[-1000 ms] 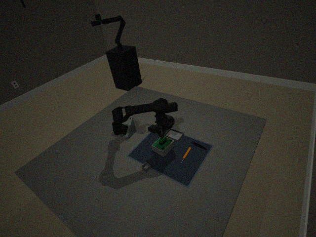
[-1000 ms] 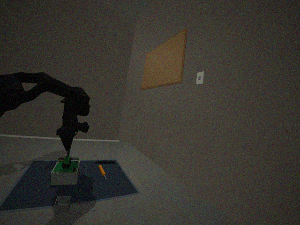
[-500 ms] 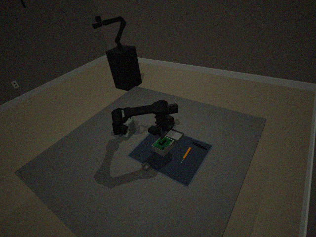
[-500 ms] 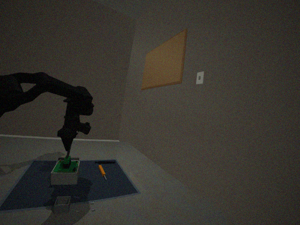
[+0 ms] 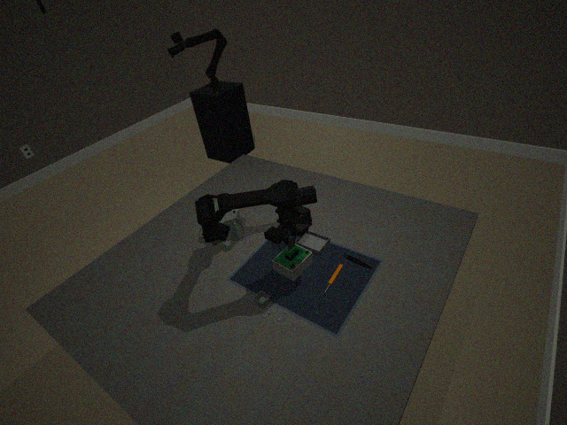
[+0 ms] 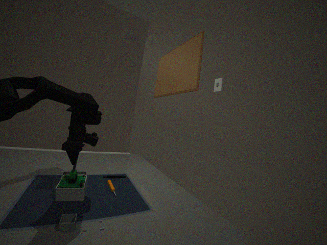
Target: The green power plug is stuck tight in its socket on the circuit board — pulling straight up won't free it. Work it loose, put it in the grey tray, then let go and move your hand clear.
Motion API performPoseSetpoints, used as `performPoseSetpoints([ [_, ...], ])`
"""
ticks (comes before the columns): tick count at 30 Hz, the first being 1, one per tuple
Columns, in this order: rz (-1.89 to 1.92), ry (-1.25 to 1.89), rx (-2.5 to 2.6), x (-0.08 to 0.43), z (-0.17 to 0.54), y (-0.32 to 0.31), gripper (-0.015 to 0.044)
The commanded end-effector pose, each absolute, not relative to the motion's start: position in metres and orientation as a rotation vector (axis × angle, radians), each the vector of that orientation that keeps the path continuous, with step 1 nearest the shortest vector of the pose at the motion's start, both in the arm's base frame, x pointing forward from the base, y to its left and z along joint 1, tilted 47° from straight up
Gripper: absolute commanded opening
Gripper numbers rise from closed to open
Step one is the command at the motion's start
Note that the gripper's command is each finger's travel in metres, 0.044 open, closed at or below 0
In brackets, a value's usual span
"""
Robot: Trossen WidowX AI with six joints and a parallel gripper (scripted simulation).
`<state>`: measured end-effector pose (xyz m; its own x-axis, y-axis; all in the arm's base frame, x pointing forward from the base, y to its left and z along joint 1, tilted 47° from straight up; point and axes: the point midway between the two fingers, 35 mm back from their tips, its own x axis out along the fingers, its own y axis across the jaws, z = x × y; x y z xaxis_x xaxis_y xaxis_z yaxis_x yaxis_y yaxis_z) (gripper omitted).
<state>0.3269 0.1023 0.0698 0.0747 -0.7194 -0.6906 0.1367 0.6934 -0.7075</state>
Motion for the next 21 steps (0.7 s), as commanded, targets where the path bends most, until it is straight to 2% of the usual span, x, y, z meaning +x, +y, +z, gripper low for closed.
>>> performPoseSetpoints([
  [1, -0.695, 1.353, -0.522, 0.329, 0.068, 0.098, 0.0131],
  [6, -0.695, 1.353, -0.522, 0.329, 0.068, 0.098, 0.0249],
  [21, -0.695, 1.352, -0.522, 0.331, 0.057, 0.086, 0.0249],
])
